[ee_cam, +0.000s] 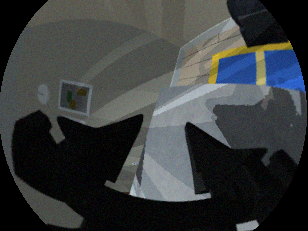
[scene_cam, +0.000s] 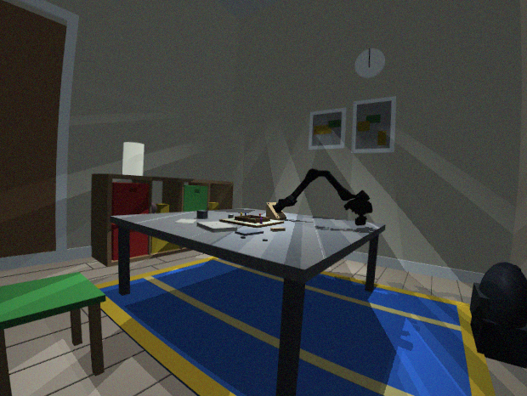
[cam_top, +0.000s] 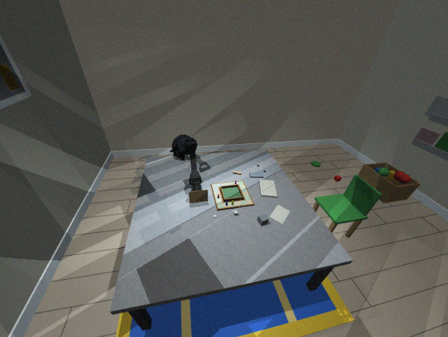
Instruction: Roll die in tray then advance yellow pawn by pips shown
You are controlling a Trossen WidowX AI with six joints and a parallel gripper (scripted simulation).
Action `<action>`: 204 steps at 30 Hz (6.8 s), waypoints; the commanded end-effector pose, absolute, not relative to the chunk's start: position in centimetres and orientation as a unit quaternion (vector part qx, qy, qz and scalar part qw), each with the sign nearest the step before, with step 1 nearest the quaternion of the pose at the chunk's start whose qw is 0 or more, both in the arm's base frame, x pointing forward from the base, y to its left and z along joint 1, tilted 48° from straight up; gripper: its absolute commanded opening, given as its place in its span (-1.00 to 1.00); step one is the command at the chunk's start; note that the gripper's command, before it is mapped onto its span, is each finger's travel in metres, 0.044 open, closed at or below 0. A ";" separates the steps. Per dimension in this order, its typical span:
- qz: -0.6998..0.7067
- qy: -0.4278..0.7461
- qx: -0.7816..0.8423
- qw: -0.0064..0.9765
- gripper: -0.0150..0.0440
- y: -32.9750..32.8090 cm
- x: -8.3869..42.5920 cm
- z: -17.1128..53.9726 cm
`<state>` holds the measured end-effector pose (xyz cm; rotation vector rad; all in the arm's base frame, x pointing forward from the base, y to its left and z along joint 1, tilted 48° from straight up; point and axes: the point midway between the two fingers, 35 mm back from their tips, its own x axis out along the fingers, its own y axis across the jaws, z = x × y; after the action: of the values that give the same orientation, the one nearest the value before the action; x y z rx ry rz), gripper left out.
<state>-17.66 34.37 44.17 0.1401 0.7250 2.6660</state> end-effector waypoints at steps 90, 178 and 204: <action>0.273 0.673 0.283 0.627 0.44 -14.9 26.2 -12.5; 0.158 0.708 0.378 0.575 -0.49 -16.2 28.3 -5.8; -0.101 0.718 0.558 0.403 -0.49 -7.8 28.9 0.1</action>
<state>29.15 -8.81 -0.42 1.3521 1.8022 -0.1951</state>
